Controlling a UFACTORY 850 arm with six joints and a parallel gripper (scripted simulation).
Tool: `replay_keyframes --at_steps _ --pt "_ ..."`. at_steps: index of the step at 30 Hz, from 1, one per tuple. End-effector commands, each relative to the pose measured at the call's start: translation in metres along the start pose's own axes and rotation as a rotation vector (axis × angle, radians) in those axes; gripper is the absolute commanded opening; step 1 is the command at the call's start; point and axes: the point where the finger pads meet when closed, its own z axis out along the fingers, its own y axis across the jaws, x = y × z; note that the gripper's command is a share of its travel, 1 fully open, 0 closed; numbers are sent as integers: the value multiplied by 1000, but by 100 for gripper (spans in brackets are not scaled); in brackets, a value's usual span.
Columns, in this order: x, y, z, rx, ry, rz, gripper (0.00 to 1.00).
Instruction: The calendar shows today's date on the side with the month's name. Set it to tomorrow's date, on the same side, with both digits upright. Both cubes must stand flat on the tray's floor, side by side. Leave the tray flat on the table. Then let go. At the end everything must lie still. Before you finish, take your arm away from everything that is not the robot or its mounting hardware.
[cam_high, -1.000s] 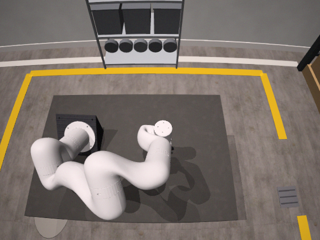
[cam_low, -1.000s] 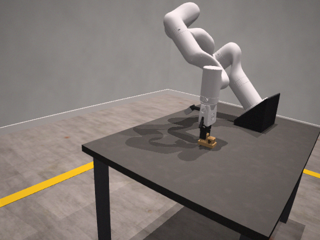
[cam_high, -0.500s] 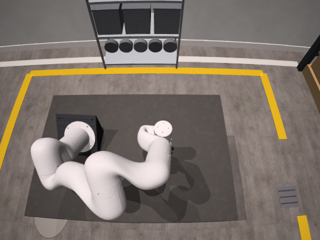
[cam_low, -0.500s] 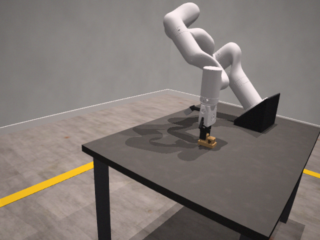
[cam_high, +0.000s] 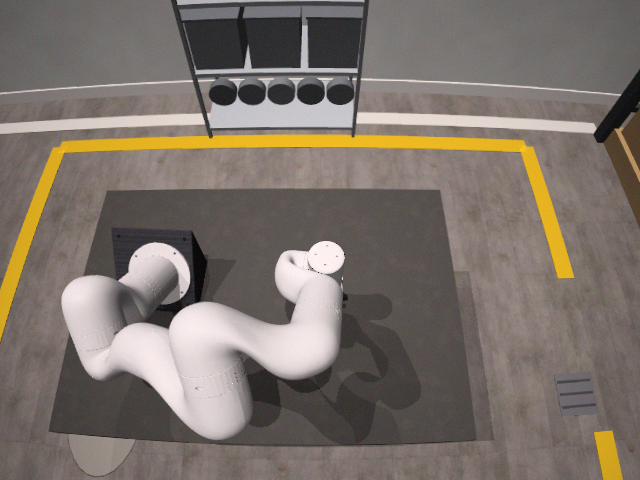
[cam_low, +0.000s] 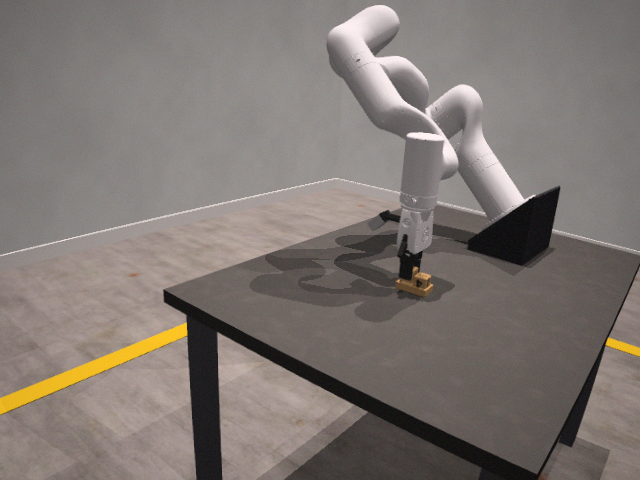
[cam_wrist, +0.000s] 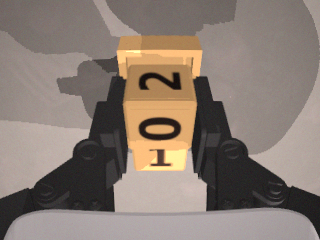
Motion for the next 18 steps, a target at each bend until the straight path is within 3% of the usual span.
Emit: replay_keyframes --at_steps 1,18 --pt "0 -1 -1 1 0 0 29" --pt "0 -1 4 1 0 0 29"
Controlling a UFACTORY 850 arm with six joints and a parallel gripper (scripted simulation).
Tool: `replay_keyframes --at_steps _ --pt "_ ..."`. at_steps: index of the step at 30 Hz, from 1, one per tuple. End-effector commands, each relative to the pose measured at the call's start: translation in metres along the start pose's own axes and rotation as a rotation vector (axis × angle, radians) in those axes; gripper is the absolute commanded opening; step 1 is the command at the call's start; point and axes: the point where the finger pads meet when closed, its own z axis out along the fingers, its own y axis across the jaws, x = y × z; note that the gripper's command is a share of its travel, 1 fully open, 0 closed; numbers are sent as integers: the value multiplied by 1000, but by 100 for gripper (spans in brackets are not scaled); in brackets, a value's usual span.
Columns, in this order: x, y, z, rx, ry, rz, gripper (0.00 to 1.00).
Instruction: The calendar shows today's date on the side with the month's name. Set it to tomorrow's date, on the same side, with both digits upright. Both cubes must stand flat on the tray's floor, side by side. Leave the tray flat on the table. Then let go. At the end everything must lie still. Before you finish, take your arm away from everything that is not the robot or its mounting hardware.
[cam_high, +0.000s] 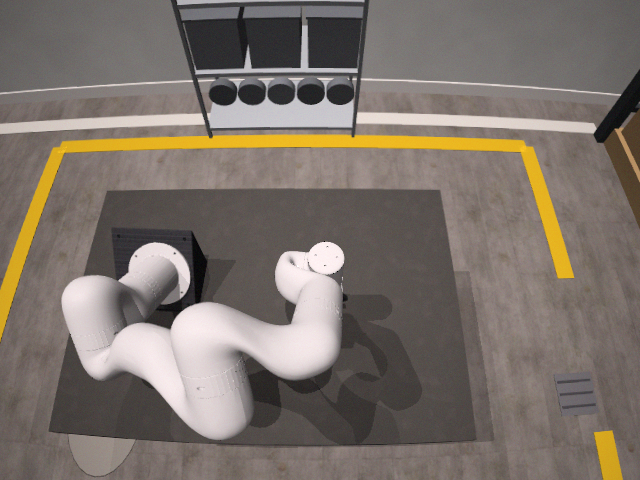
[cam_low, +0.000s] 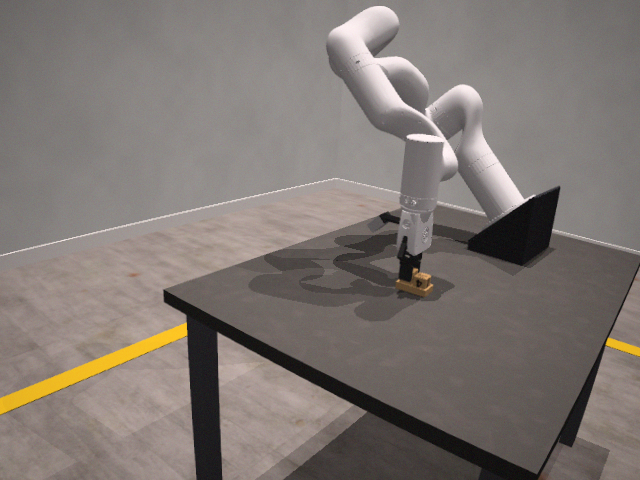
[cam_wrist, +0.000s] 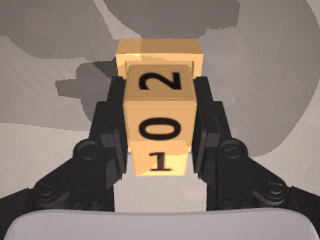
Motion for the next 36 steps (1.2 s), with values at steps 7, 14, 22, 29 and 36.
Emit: replay_keyframes --at_steps 7,14,22,29,36 --pt "0 -1 3 1 0 0 29" --pt "0 -1 5 1 0 0 29" --pt "0 -1 6 1 0 0 29" --pt "0 -1 6 1 0 0 29" --pt "0 -1 6 1 0 0 29"
